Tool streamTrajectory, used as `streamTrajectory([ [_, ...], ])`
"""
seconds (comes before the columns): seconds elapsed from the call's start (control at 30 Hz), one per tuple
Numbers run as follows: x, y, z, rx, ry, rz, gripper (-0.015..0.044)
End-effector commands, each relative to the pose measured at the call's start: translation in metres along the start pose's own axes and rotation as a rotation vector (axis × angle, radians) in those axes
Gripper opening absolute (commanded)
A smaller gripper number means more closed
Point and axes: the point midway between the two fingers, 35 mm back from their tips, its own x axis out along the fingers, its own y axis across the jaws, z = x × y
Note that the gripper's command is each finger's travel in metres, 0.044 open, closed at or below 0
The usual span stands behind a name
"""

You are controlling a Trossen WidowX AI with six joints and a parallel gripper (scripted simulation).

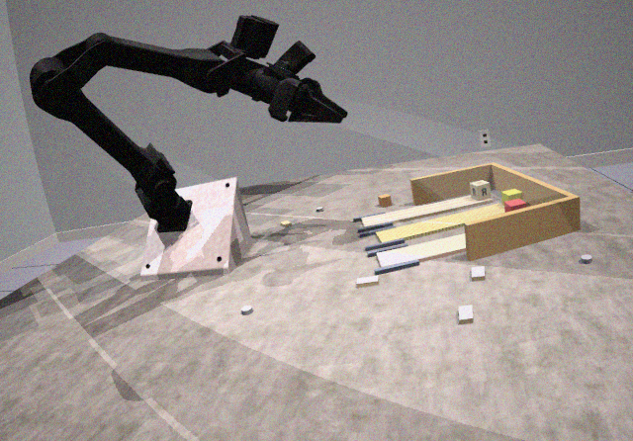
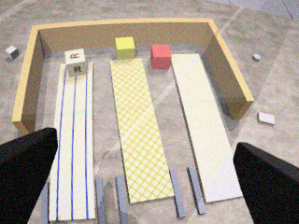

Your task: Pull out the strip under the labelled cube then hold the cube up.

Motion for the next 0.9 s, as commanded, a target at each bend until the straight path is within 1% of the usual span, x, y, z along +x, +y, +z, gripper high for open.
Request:
streamTrajectory([
  [0.0, 0.003, 0.002, -0.002, -0.013, 0.018, 0.000, 0.0347],
  [0.1, 0.016, 0.012, -0.001, -0.016, 0.084, 0.035, 0.0269],
  [0.27, 0.047, 0.036, -0.008, -0.049, 0.302, 0.091, 0.0137],
  [0.43, 0.070, 0.053, -0.022, -0.032, 0.478, 0.088, 0.0006],
  [0.73, 0.096, 0.073, -0.062, -0.134, 0.892, 0.072, 0.0000],
  [0.8, 0.098, 0.074, -0.067, -0.148, 0.947, 0.066, 0.0000],
  [0.87, 0.098, 0.074, -0.068, -0.150, 0.954, 0.065, 0.0000],
])
